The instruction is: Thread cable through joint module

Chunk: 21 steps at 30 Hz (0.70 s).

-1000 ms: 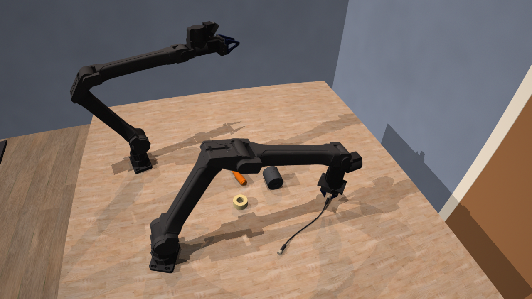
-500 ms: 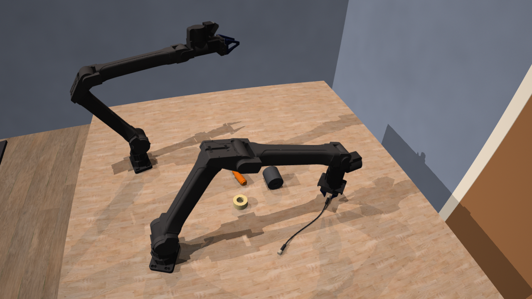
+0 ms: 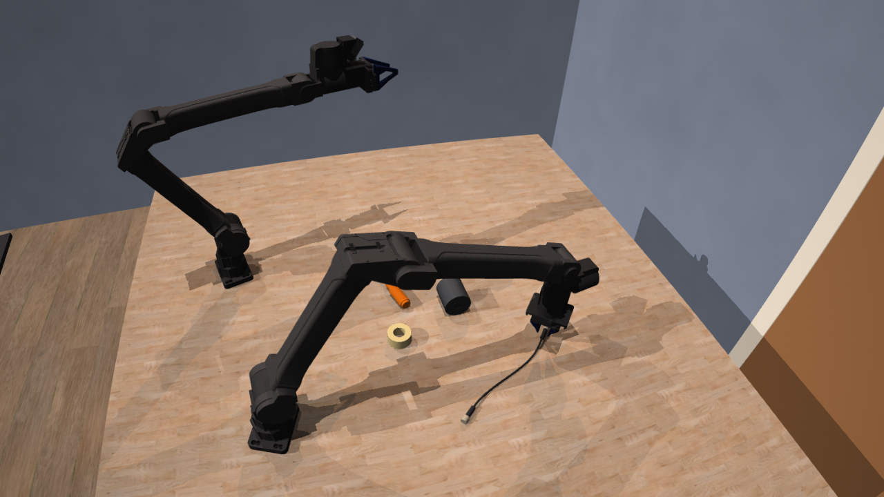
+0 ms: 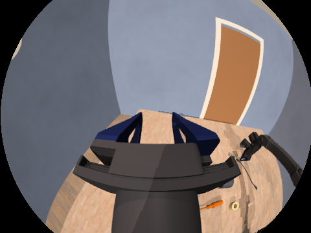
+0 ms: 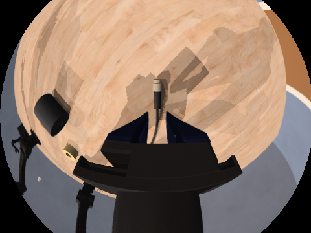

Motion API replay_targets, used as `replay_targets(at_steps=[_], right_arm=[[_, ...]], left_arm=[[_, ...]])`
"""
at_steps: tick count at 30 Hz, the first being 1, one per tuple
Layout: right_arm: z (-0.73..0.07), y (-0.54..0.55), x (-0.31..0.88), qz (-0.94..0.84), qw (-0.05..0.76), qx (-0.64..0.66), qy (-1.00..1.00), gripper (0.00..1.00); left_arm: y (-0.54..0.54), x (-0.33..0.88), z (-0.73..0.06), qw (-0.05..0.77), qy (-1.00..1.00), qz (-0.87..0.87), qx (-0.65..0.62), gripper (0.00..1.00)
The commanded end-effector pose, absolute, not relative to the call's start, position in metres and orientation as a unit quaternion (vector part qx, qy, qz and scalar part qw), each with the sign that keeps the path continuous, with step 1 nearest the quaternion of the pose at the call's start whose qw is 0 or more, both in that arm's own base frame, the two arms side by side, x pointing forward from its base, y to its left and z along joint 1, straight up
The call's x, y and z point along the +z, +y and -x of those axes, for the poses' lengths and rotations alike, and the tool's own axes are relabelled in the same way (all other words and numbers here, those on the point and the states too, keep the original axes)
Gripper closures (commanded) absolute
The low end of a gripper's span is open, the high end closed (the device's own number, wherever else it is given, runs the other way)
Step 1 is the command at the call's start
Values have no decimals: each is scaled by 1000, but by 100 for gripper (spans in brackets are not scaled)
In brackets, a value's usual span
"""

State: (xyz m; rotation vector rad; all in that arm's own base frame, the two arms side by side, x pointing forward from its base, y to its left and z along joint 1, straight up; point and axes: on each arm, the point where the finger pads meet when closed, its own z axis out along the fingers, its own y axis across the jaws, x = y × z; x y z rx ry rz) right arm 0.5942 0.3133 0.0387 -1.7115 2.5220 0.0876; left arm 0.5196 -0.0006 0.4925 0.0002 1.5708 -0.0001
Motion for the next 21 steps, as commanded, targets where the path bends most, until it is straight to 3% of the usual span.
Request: replay_targets(at_steps=[1, 16, 17, 21], right_arm=[[-602, 327, 25, 559, 53, 27, 827, 73], [-594, 322, -7, 561, 34, 29, 827, 73], [-596, 321, -5, 562, 31, 29, 826, 100], [-590, 323, -9, 563, 26, 30, 826, 100]], left_arm=[[0, 514, -518, 722, 692, -2, 2, 54], [0, 514, -518, 722, 692, -2, 2, 54], [0, 514, -518, 722, 692, -2, 2, 54], [0, 514, -518, 722, 692, -2, 2, 54]])
